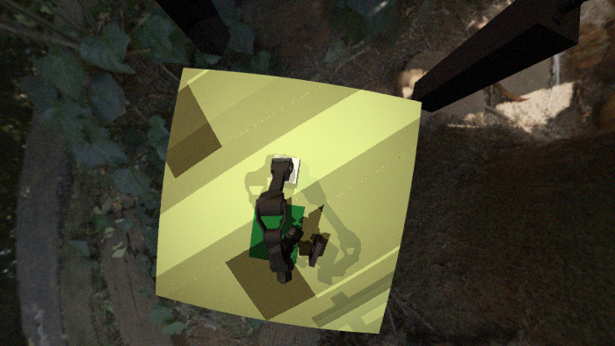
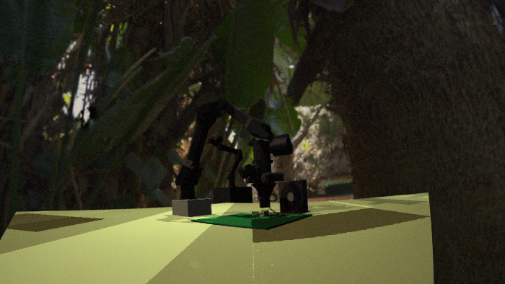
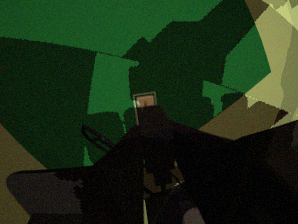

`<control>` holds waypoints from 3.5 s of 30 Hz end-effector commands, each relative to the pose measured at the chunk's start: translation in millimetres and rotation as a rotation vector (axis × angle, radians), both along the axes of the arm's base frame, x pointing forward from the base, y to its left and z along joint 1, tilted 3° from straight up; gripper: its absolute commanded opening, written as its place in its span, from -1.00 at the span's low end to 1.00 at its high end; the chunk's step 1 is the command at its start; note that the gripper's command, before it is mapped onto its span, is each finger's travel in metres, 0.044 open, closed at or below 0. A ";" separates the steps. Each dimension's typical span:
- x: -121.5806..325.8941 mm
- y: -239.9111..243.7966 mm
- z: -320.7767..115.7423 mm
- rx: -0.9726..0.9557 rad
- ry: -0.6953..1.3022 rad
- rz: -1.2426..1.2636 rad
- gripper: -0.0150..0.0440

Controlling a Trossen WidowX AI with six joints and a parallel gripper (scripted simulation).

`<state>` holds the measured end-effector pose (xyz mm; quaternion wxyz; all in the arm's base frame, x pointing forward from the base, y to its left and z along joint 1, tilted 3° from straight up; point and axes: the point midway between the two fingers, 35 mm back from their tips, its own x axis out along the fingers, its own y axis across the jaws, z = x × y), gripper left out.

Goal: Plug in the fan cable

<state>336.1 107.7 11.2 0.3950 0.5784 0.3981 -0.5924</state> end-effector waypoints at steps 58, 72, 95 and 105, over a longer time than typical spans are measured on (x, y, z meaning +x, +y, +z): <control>-1.2 -0.2 -12.0 0.005 -0.002 -0.007 -0.49; -1.5 -0.2 -22.0 0.005 -0.002 -0.007 -0.49; -0.8 0.0 -12.9 0.004 -0.001 -0.005 0.39; -1.1 -3.2 30.1 0.005 -0.002 -0.007 0.39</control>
